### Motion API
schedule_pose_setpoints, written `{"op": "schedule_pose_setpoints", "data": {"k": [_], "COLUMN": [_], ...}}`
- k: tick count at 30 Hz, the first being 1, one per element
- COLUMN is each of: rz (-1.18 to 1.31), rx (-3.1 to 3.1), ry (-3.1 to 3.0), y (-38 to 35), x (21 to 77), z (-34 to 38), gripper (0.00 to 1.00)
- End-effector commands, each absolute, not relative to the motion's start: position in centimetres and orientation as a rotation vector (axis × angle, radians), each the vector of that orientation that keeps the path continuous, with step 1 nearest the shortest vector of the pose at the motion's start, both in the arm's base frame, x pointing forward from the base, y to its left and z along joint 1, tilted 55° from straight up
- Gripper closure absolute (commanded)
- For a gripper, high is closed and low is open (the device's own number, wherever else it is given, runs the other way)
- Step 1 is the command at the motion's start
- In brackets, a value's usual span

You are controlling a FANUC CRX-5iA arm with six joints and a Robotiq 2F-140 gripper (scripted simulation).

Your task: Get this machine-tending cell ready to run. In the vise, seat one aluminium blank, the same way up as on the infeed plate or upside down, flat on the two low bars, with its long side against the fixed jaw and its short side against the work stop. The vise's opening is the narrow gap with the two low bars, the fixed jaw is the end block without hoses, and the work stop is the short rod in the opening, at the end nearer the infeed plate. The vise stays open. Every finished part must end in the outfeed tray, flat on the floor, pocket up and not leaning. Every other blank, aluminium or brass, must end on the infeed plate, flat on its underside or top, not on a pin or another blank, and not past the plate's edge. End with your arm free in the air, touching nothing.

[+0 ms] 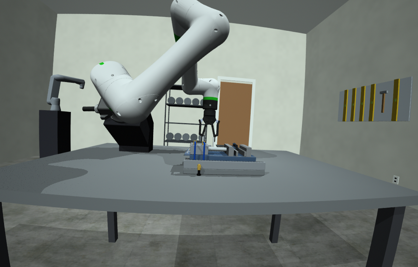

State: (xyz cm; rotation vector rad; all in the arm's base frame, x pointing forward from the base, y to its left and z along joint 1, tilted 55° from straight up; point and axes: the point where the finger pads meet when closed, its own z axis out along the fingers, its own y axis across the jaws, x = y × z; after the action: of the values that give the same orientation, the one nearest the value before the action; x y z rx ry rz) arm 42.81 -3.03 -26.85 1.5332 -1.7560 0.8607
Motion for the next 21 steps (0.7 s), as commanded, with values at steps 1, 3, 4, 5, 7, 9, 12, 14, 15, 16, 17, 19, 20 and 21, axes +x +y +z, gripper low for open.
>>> {"op": "schedule_pose_setpoints", "data": {"k": [1, 3, 4, 5, 7, 9, 12, 14, 15, 16, 17, 19, 20, 21], "rz": [0.861, 0.861, 0.861, 0.861, 0.861, 0.861, 0.861, 0.861, 0.861, 0.861, 0.861, 0.861, 0.861, 0.861], "rx": [1.534, 1.534, 1.534, 1.534, 1.534, 1.534, 1.534, 1.534, 1.534, 1.534, 1.534, 1.534, 1.534, 1.534], "ry": [-1.756, -1.756, -1.756, -1.756, -1.756, -1.756, -1.756, -1.756, -1.756, -1.756, -1.756, -1.756, -1.756, -1.756], "y": [-3.00, -3.00, -3.00, -3.00, -3.00, -3.00, -3.00, -3.00, -3.00, -3.00, -3.00, -3.00, -3.00, -3.00], "x": [42.82, 42.82, 42.82, 42.82, 42.82, 42.82, 42.82, 42.82, 42.82, 42.82, 42.82, 42.82, 42.82, 42.82], "z": [-26.85, -26.85, -26.85, -26.85, -26.85, -26.85, -26.85, -26.85, -26.85, -26.85, -26.85, -26.85, -26.85, -26.85], "gripper": [0.60, 1.00, 1.00, 1.00, 1.00, 1.00, 1.00, 1.00, 1.00, 1.00, 1.00, 1.00, 1.00, 1.00]}}
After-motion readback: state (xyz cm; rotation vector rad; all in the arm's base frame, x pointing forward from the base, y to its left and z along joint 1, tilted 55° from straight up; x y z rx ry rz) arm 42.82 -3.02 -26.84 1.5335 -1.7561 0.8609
